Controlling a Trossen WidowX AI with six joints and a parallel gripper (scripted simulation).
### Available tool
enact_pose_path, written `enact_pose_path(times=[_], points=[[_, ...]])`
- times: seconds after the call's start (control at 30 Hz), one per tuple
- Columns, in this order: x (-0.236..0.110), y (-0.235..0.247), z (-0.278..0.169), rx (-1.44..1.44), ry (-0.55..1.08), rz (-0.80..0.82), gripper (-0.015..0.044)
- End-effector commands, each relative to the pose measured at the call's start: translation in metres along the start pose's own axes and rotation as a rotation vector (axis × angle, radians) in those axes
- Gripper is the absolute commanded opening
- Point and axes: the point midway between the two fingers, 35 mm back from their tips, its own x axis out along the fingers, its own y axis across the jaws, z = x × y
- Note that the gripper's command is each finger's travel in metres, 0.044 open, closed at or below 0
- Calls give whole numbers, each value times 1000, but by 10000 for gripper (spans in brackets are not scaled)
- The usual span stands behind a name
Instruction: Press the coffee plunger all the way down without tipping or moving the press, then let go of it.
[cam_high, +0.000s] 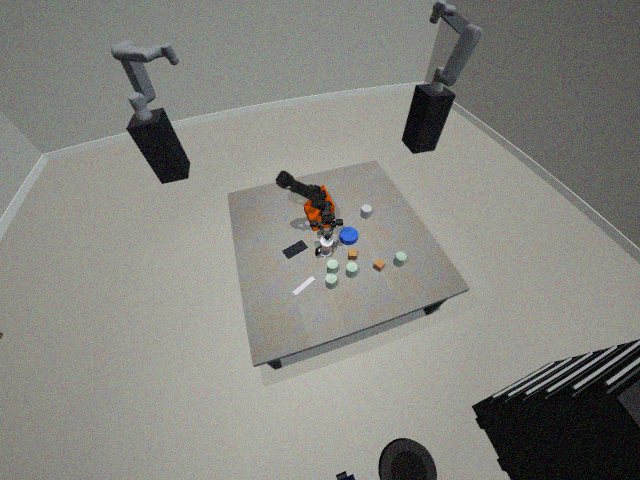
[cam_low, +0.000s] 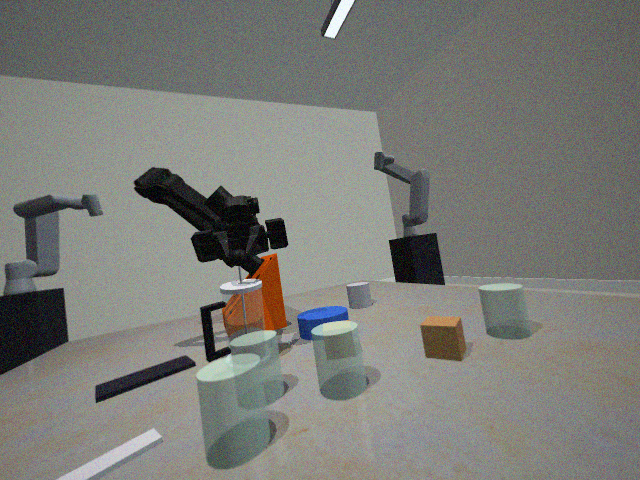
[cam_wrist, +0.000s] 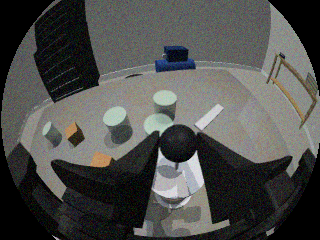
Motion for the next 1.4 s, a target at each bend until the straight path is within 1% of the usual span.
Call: enact_pose_path(times=[0.0, 0.5, 1.37], points=[[5, -2, -19, -34, 52, -8, 126], [13, 1, -15, -34, 51, -9, 126], [16, 3, -8, -25, 38, -8, 126]])
